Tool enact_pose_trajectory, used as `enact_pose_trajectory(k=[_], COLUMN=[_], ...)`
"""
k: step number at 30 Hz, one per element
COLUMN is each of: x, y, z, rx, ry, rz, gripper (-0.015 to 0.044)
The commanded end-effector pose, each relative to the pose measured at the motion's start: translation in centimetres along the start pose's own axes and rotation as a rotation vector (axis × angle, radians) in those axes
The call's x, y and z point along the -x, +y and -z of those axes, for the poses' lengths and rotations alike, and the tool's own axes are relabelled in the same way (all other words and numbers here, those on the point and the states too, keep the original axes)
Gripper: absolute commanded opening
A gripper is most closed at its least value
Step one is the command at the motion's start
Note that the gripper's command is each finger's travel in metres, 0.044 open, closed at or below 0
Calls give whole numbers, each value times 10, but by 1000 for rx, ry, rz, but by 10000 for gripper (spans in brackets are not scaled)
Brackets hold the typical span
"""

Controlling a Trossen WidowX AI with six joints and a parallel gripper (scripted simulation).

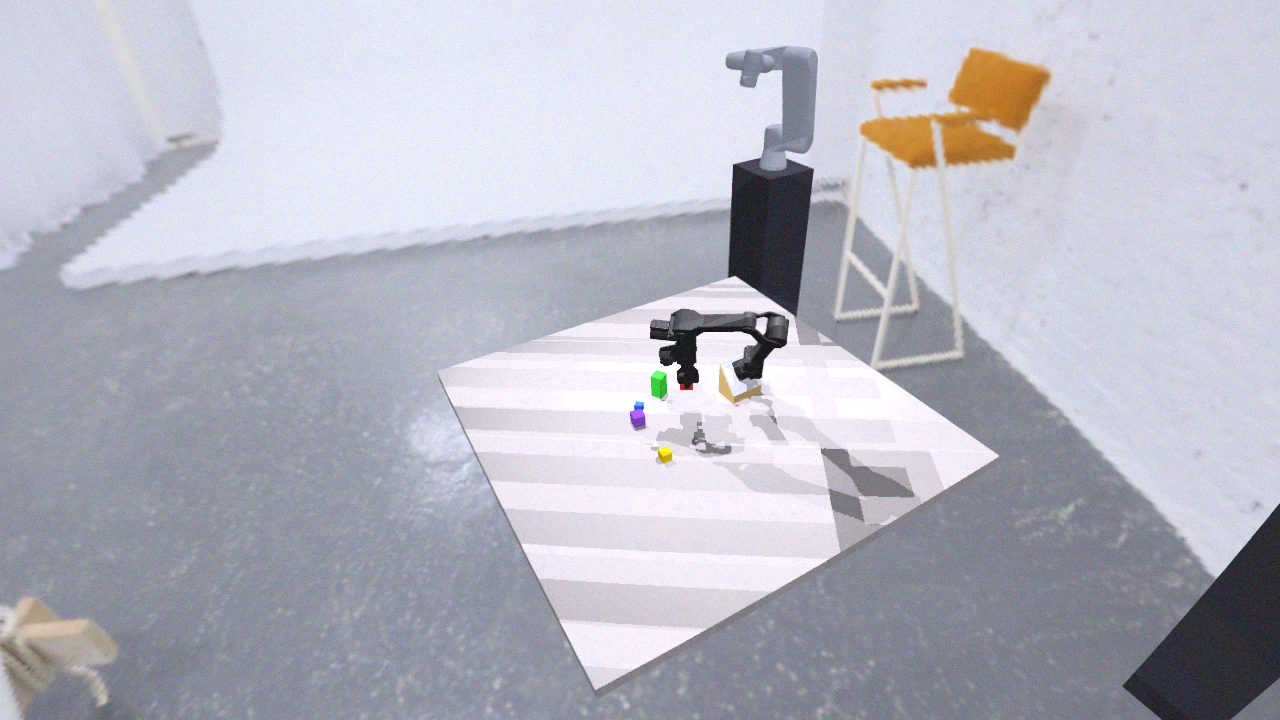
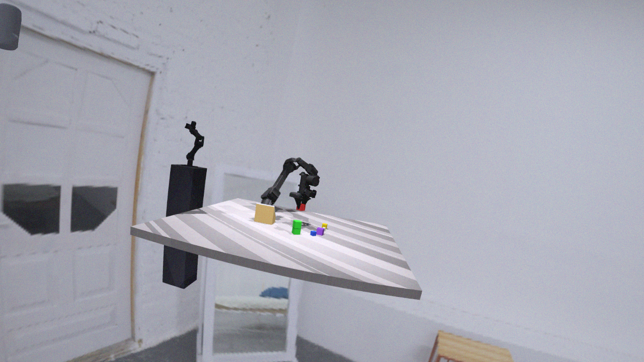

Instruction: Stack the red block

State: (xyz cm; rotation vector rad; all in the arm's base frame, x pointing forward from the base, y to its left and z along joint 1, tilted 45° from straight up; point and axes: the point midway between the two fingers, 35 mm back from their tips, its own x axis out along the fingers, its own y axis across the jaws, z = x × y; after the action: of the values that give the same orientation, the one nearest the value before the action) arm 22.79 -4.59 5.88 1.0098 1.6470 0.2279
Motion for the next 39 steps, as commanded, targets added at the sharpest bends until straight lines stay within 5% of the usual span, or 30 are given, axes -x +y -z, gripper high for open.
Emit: enact_pose_trajectory(k=[1, 28, 39], x=[3, 4, -13], y=[-5, -112, -115], z=[-5, -82, -83], rx=[5, 8, 8], ry=[-1, -6, -5], rz=[5, 10, 9], gripper=[0, 0, 0])
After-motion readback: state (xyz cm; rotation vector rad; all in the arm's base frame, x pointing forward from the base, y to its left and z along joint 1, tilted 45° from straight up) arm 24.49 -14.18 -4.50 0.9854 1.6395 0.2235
